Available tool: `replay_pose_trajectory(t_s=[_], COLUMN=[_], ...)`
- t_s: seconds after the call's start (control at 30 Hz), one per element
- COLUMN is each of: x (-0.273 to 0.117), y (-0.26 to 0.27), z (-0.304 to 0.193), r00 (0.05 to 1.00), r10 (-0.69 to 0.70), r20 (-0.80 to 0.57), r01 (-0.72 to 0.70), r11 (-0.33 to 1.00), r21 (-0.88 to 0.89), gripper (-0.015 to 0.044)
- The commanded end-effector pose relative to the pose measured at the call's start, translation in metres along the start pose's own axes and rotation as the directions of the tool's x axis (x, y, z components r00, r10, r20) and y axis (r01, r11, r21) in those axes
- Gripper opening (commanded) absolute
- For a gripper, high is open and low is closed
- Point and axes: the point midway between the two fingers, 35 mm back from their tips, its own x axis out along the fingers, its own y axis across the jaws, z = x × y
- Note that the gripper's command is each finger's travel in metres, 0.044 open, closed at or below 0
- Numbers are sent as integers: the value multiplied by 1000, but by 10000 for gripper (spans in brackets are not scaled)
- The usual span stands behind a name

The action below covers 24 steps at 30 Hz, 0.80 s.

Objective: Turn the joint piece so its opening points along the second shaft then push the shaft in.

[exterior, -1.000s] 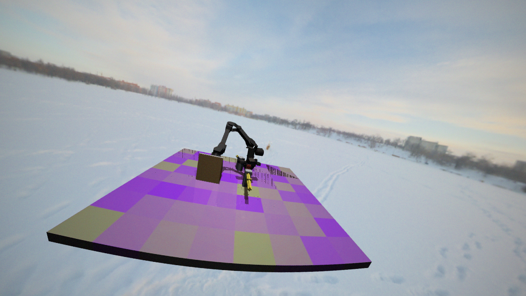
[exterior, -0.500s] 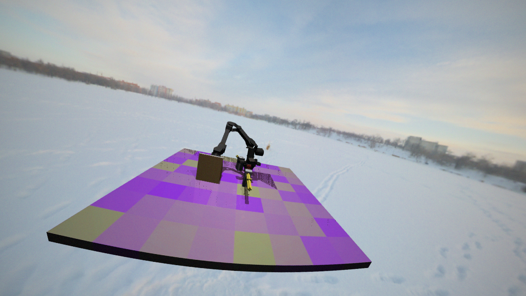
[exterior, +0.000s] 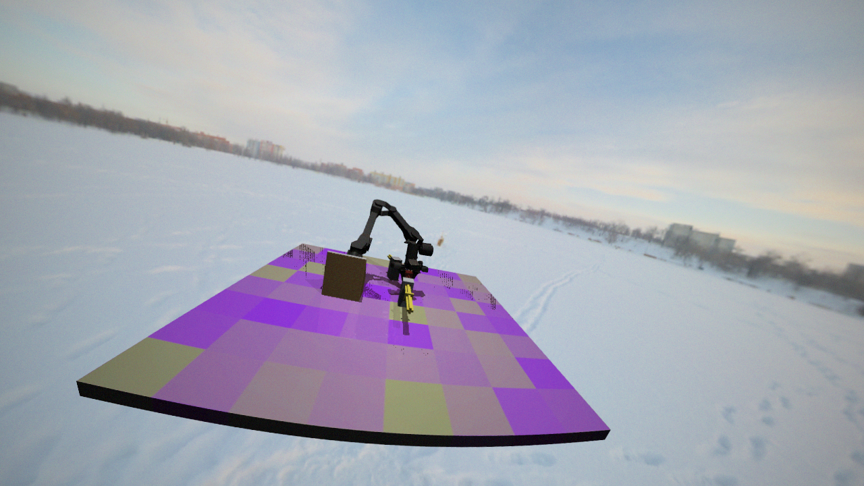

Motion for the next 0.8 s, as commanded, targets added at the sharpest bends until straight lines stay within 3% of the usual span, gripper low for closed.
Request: replay_pose_trajectory(t_s=[0.0, 0.17, 0.27, 0.63, 0.77], x=[0, 0, 0, 0, 0], y=[0, 0, 0, 0, 0], z=[0, 0, 0, 0, 0], r00=[1000, 1000, 1000, 1000, 1000], r10=[0, 0, 0, 0, 0], r20=[0, 0, 0, 0, 0], r01=[0, 0, 0, 0, 0], r11=[1000, 1000, 1000, 1000, 1000], r21=[0, 0, 0, 0, 0], gripper=[0, 131, 147, 436, 440])
